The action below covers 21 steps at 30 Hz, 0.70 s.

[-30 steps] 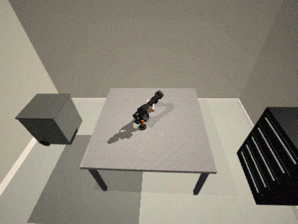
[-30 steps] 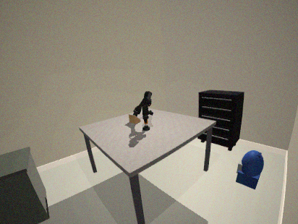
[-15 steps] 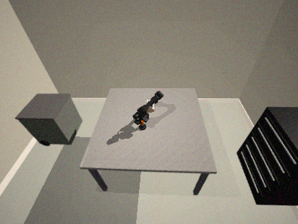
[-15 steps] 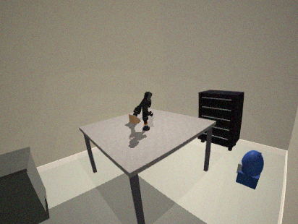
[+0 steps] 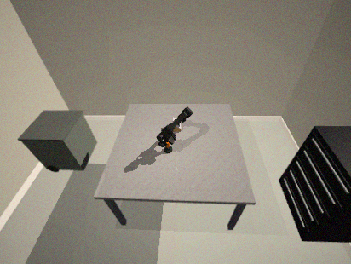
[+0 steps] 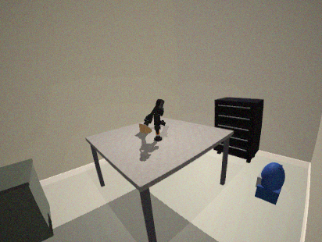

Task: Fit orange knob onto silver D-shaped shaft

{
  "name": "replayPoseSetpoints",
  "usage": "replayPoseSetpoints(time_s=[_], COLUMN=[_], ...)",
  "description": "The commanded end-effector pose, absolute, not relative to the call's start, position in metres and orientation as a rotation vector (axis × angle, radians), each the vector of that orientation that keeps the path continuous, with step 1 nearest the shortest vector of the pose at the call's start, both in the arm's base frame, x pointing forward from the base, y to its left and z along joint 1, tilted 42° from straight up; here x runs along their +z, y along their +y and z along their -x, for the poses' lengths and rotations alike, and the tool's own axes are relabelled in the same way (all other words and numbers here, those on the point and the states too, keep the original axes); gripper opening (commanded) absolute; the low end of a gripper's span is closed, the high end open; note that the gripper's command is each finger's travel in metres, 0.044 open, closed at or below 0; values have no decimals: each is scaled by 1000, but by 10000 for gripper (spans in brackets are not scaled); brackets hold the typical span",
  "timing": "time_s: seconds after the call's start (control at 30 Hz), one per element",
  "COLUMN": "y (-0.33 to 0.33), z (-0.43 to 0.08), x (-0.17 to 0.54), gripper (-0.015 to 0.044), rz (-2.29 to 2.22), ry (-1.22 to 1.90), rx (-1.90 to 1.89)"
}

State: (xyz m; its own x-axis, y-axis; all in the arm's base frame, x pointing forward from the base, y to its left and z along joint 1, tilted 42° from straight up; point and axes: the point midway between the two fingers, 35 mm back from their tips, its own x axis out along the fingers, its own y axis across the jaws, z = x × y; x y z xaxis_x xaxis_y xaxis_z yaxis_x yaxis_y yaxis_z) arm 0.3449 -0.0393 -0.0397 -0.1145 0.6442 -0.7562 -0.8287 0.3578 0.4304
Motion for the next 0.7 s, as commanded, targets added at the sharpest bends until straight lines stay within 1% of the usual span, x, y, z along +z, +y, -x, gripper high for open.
replayPoseSetpoints(time_s=[0.0,0.67], y=[-40,-37], z=[-345,-343], x=[-39,-41], gripper=[0,0], rz=[208,208], ry=[1113,1113], rx=[1259,1260])
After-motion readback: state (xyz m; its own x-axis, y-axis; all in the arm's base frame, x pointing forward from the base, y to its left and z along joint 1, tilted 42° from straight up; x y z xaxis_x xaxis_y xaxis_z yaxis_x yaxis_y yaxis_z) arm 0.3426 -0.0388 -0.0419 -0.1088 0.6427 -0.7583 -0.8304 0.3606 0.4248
